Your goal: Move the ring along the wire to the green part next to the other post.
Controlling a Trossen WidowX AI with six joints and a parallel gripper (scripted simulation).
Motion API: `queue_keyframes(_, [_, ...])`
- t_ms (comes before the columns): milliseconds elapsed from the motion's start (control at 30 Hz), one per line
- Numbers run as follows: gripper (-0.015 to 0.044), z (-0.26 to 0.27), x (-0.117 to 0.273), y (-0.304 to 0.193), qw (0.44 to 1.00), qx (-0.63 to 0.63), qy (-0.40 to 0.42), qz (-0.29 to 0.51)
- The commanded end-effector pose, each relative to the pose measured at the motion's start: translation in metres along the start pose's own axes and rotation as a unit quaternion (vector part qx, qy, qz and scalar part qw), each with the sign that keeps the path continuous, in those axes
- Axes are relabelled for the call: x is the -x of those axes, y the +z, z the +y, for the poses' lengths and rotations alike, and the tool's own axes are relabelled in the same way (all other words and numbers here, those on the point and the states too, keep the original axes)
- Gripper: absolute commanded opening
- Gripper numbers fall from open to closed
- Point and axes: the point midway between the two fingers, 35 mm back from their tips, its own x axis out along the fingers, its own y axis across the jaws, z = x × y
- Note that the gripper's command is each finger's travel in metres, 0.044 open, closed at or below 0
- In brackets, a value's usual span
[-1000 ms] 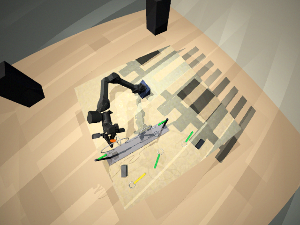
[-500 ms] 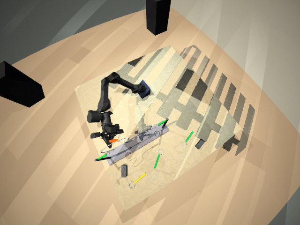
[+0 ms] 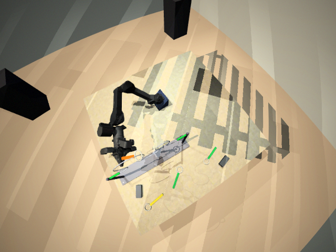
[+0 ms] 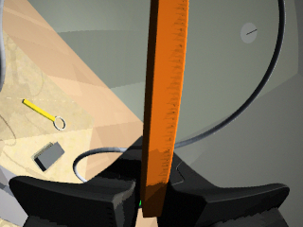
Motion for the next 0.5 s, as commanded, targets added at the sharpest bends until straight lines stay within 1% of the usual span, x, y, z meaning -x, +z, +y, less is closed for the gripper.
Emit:
queue_keyframes(0, [-0.0150,-0.0029,-0.0001,0.0008,0.999,0.029,-0.010,-0.006])
queue_keyframes(467, [-0.0150,-0.0114,-0.0007,0.0021,0.993,0.111,-0.039,-0.016])
